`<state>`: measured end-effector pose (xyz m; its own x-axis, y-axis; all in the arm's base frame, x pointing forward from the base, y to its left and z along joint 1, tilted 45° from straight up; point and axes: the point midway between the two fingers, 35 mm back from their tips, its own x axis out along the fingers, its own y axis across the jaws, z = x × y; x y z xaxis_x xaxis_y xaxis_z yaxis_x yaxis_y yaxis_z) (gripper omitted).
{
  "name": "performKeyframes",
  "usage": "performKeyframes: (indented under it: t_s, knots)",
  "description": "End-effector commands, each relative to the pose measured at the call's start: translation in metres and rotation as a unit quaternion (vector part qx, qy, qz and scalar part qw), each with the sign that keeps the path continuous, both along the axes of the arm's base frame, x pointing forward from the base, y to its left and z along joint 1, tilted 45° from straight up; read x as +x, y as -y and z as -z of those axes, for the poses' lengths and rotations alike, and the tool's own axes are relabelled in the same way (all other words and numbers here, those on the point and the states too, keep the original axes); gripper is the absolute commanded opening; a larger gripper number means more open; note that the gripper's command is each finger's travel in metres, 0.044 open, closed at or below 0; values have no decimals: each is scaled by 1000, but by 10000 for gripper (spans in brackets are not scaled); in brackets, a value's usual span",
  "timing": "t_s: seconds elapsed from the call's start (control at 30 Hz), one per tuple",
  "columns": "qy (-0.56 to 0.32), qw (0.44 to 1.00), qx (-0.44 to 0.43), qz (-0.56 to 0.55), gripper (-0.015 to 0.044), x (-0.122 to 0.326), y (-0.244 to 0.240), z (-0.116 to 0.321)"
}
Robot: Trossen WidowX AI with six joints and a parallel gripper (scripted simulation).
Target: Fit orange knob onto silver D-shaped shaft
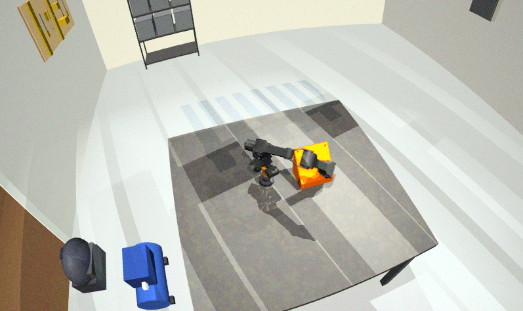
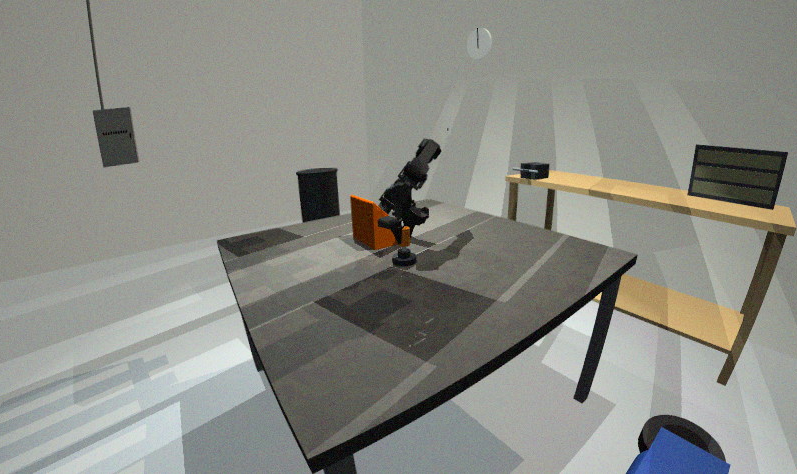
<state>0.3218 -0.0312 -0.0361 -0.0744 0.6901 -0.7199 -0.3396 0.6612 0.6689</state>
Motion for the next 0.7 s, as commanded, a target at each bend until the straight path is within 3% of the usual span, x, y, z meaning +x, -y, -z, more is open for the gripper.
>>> performKeyframes:
  t_s: [0.0,0.67]
  knots:
    - [-29,999,-3,31,0,-1,1,1]
    - [-29,999,-3,31,0,0,-3,3]
